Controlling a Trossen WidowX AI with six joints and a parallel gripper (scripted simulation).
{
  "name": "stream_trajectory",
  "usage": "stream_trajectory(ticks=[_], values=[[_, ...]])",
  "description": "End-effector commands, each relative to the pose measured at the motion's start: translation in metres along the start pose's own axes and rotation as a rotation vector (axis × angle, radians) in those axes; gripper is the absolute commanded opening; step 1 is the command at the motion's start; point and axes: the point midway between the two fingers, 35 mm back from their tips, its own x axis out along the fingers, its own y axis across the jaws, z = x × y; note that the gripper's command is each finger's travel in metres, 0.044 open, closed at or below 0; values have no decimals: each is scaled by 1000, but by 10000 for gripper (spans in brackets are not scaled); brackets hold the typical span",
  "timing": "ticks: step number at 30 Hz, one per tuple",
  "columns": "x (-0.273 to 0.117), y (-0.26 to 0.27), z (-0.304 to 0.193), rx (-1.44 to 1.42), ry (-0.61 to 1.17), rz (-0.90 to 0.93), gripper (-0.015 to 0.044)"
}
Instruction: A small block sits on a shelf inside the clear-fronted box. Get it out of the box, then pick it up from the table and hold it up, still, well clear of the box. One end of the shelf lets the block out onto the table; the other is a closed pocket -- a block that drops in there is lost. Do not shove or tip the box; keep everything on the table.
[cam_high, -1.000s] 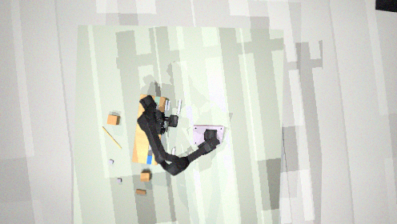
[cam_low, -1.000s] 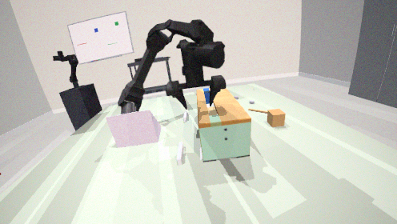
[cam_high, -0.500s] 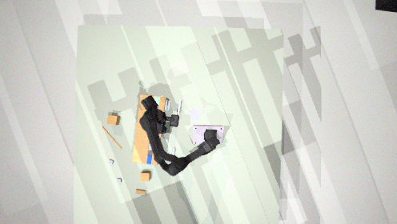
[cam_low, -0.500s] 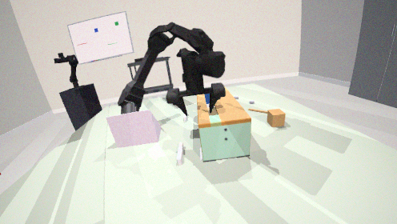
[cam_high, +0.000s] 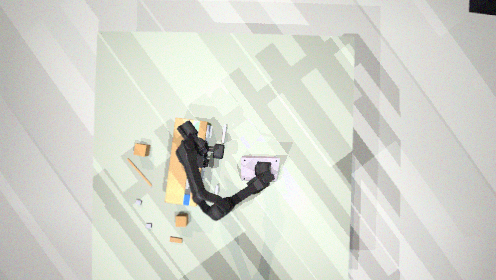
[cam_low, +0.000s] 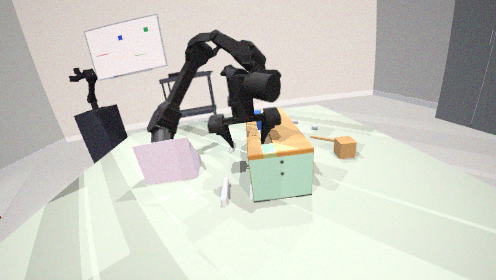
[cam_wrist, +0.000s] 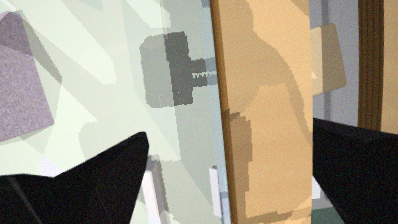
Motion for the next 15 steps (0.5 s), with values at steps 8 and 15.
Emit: stream_trajectory(ticks=[8, 15], values=[[5, 0, 19, 5, -4, 0, 400], [7, 0, 30, 5, -5, 0, 400]])
